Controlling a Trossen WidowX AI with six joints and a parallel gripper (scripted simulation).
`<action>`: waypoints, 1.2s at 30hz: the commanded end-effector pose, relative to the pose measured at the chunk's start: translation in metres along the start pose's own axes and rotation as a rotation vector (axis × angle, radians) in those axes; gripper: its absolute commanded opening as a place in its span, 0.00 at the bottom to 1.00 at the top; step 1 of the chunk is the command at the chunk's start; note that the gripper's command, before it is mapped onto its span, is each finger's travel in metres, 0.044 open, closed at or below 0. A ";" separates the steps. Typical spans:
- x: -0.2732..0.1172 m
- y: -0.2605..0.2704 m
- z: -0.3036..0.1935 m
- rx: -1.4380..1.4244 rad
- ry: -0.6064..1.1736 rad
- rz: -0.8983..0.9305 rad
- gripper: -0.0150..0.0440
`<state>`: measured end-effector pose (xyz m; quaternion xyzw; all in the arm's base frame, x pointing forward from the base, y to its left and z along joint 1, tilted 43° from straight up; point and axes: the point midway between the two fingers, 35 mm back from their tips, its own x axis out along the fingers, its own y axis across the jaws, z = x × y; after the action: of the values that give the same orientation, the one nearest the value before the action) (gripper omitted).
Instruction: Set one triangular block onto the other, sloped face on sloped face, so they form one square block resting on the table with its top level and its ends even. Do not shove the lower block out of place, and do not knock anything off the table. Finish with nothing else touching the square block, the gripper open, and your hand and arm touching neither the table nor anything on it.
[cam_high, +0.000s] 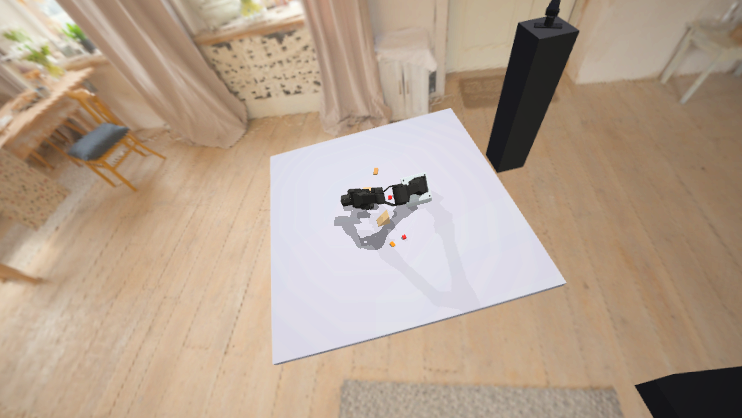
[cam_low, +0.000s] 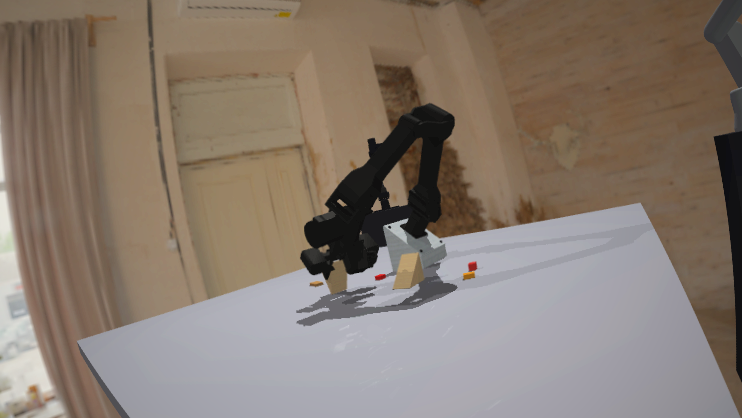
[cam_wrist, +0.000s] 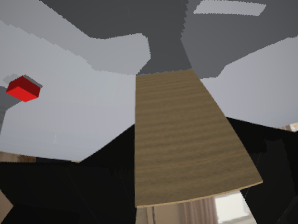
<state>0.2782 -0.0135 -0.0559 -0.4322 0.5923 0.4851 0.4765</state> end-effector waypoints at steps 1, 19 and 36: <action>0.000 0.000 0.000 -0.004 -0.003 0.000 0.79; -0.026 -0.004 -0.026 -0.002 -0.001 -0.003 1.00; -0.102 -0.004 0.026 0.007 -0.024 -0.013 1.00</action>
<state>0.2976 -0.0294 0.0278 -0.4288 0.5923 0.4773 0.4874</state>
